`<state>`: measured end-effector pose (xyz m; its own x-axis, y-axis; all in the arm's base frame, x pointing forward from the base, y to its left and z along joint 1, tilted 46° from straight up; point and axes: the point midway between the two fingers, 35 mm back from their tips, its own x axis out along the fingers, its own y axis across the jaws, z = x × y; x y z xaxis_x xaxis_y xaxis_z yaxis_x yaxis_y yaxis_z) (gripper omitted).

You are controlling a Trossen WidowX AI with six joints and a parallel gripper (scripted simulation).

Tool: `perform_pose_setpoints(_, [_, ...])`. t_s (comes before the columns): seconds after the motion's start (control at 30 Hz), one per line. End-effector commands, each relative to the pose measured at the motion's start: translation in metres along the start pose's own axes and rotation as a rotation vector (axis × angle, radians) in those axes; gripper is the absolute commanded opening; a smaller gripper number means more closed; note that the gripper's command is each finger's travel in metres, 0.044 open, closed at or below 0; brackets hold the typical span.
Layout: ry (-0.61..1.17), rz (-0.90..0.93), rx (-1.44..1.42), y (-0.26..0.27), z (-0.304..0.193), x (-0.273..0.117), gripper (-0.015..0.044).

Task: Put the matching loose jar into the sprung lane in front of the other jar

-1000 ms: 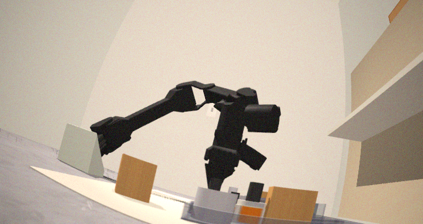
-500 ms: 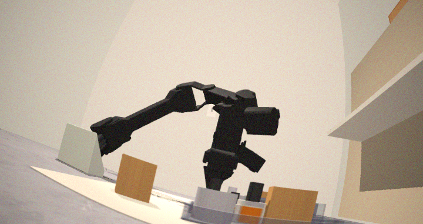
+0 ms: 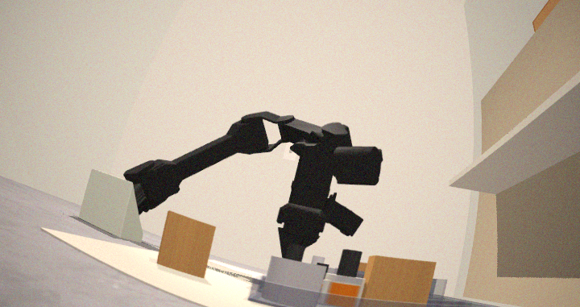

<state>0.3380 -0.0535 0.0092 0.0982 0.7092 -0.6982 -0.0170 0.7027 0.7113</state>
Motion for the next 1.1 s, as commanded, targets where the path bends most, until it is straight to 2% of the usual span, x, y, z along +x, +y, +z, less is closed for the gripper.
perform_pose_setpoints(0.0, [-0.009,0.004,-0.004,0.0020,0.0016,0.0001,0.0000])
perform_pose_setpoints(1.07, [-0.009,0.004,-0.004,-0.0001,-0.0059,0.0001,0.0000])
